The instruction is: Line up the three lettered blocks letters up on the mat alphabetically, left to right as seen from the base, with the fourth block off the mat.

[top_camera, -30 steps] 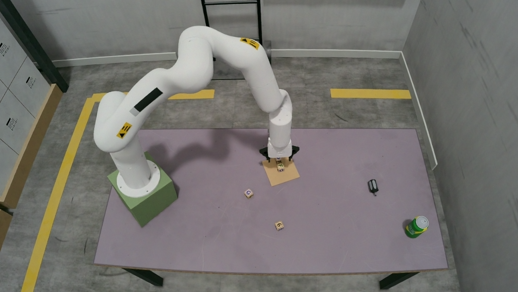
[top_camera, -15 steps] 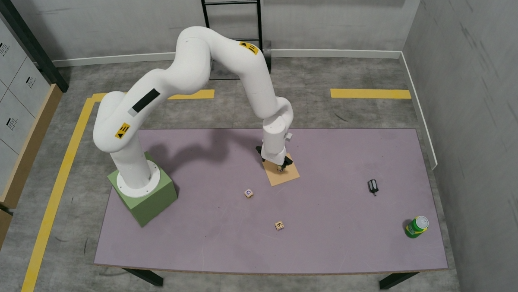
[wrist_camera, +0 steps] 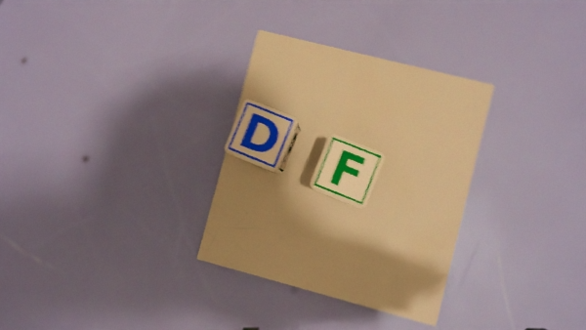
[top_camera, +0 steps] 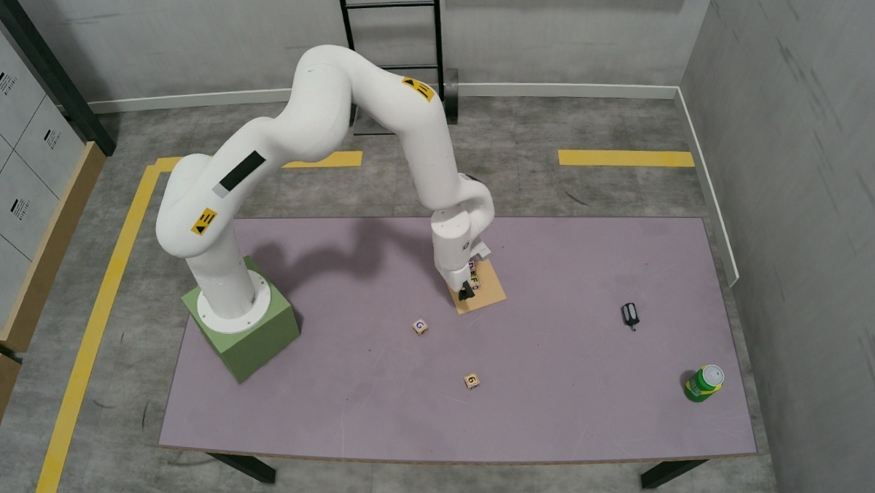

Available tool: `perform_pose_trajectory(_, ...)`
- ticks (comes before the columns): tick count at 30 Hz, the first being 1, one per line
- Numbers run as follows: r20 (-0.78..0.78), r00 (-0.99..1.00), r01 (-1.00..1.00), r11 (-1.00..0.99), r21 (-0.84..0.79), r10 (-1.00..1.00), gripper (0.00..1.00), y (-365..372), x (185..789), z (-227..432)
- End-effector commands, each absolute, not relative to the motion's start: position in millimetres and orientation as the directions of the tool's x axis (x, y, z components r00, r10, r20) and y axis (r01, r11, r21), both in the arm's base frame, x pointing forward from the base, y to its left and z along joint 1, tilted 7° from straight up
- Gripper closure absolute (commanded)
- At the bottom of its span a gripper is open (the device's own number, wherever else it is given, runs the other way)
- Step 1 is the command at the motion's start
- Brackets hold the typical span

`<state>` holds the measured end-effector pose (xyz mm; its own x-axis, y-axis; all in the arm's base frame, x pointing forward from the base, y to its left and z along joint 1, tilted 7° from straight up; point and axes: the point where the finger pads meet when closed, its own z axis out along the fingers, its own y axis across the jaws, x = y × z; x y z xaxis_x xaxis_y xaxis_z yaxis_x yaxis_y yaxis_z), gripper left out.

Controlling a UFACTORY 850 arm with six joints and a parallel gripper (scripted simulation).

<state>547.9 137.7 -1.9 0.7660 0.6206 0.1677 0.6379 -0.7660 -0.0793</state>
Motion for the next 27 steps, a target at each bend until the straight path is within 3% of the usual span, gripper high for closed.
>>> perform_pose_trajectory(1, 0.169, 0.845, 0.526, -0.845, -0.099, 0.507, 0.00, 130.4, 543.3, -2.4)
perform_pose_trajectory(5, 0.163, 0.882, 0.461, -0.881, -0.110, 0.442, 0.00, 126.1, 540.1, -3.2)
perform_pose_trajectory(14, 0.117, 0.989, 0.108, -0.983, -0.148, 0.091, 0.00, 103.9, 522.8, -7.3)
perform_pose_trajectory(27, 0.049, 0.937, -0.334, -0.930, -0.157, -0.345, 0.00, 75.3, 497.7, -12.2)
